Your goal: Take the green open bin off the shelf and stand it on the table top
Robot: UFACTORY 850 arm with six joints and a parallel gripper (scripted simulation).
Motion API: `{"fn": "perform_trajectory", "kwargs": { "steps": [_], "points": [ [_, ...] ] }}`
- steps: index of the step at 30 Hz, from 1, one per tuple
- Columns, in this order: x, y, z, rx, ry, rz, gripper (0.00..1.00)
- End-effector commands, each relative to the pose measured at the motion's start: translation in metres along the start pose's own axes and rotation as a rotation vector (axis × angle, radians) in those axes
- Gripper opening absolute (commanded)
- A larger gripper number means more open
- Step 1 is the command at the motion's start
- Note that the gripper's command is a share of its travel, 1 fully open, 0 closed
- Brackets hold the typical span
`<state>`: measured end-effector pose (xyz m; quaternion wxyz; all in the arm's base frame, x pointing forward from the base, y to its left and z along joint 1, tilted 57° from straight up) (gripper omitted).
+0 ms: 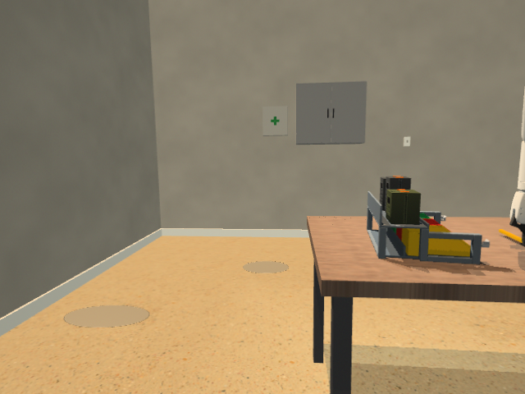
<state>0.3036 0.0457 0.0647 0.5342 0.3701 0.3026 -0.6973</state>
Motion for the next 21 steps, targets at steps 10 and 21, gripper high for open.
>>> {"fn": "perform_trajectory", "kwargs": {
  "steps": [10,21],
  "points": [
    [-0.0001,0.0008,-0.0051,0.002,0.000,0.001,0.00],
    [-0.0001,0.0009,-0.0107,0.002,0.000,0.001,0.00]
  ]
}}
Point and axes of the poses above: the point where the finger pads meet when closed, its own z axis back along the fingers, its own y axis across the jaws, x = y × z, the point moved 6 cm from there along z, back along the fingers, and after that the axes turned 3 degrees about -z, right-handed, at the moved point
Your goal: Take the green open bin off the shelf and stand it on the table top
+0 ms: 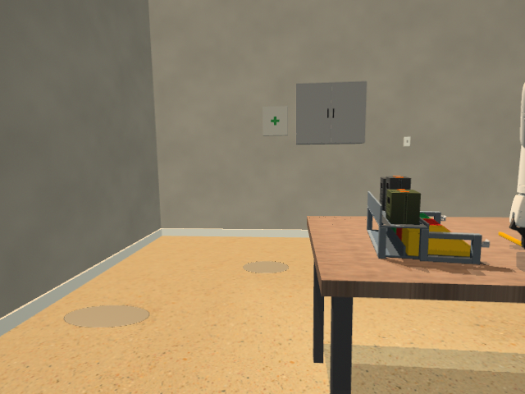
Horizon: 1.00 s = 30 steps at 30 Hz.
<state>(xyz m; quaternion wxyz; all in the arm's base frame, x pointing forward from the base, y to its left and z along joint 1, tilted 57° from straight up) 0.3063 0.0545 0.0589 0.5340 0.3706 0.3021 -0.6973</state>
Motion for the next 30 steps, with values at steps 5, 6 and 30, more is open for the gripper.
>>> {"fn": "perform_trajectory", "kwargs": {
  "steps": [5,6,30],
  "points": [
    [0.0001,0.0003,0.0002,0.001,0.000,0.000,1.00],
    [0.0001,0.0003,0.0002,0.001,0.000,0.000,1.00],
    [0.0001,0.0003,0.0002,0.001,0.000,0.000,1.00]
  ]
}}
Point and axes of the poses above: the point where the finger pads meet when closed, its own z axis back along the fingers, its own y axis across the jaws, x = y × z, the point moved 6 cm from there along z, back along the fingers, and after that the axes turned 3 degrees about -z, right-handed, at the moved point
